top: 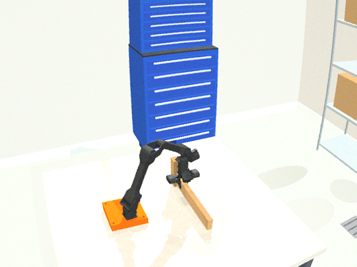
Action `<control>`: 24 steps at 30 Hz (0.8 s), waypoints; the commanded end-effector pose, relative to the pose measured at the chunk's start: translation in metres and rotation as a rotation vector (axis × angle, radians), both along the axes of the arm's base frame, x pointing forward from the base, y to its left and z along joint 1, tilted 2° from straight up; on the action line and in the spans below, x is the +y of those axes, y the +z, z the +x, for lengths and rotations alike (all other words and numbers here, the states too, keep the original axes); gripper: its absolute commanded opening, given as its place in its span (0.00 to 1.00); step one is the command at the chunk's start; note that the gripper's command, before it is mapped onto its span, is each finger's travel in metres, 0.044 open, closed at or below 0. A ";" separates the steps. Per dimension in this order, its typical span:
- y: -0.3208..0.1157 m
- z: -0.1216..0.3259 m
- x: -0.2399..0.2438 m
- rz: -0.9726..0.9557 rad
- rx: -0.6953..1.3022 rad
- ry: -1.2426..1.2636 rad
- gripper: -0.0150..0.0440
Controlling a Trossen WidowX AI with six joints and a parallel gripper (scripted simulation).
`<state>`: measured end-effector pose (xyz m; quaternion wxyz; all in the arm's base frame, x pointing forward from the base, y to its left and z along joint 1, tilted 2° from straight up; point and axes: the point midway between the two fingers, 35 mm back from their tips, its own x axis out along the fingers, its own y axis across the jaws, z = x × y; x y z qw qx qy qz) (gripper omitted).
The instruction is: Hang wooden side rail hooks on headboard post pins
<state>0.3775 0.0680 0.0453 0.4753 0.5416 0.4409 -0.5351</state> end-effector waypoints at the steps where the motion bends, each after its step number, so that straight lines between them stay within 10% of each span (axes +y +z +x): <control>1: 0.001 0.001 0.001 0.004 -0.005 0.001 0.25; 24: -0.003 0.001 0.000 0.004 -0.005 0.001 0.25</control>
